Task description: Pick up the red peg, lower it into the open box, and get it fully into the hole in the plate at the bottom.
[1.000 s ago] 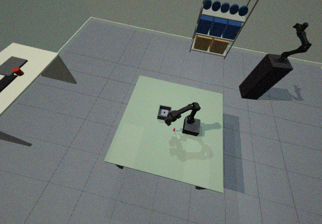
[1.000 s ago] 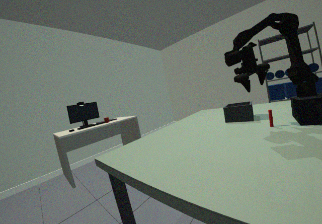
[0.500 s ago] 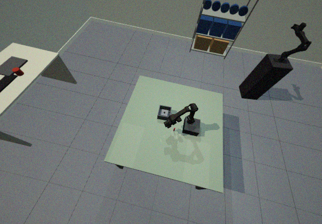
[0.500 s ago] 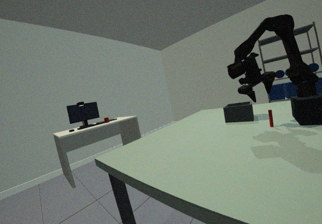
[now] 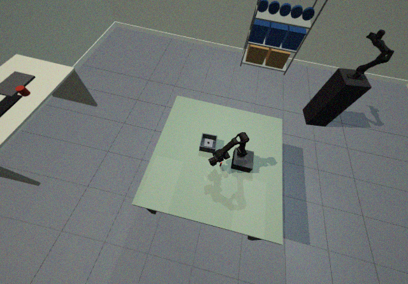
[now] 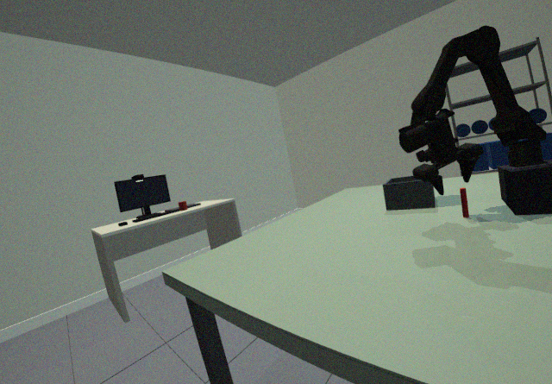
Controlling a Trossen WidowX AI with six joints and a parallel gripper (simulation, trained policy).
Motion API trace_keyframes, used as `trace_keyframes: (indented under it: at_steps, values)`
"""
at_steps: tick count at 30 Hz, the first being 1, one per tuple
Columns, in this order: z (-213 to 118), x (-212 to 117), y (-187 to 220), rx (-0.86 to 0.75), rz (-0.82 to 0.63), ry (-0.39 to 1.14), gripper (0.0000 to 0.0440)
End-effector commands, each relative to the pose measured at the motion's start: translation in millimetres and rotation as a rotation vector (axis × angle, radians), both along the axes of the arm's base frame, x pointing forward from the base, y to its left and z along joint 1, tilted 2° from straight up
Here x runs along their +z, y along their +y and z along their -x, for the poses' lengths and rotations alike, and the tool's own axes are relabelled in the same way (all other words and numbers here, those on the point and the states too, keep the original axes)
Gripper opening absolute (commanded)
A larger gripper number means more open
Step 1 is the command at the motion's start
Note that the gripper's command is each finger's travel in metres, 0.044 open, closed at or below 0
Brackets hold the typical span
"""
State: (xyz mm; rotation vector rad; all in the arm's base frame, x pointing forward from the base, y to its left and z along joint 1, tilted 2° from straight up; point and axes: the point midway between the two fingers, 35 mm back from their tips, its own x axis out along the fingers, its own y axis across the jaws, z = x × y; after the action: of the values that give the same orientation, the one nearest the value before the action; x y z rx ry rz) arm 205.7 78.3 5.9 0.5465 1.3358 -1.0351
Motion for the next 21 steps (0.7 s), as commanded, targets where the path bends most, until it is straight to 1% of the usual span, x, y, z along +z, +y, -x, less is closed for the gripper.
trace_keyframes:
  at_steps: [1,7,10,15,21]
  values:
    - [3.2,-13.8,2.6,0.0,-0.011,-0.015,0.0402]
    - [8.5,-30.9,6.9,0.01,-0.032,-0.044,0.0395]
    - [13.0,-37.6,8.1,0.015,-0.039,-0.046,0.0368]
    - [21.6,-46.8,7.9,0.003,-0.049,-0.032,0.0264]
    - [23.2,-50.1,11.4,0.0,-0.078,-0.004,0.0109]
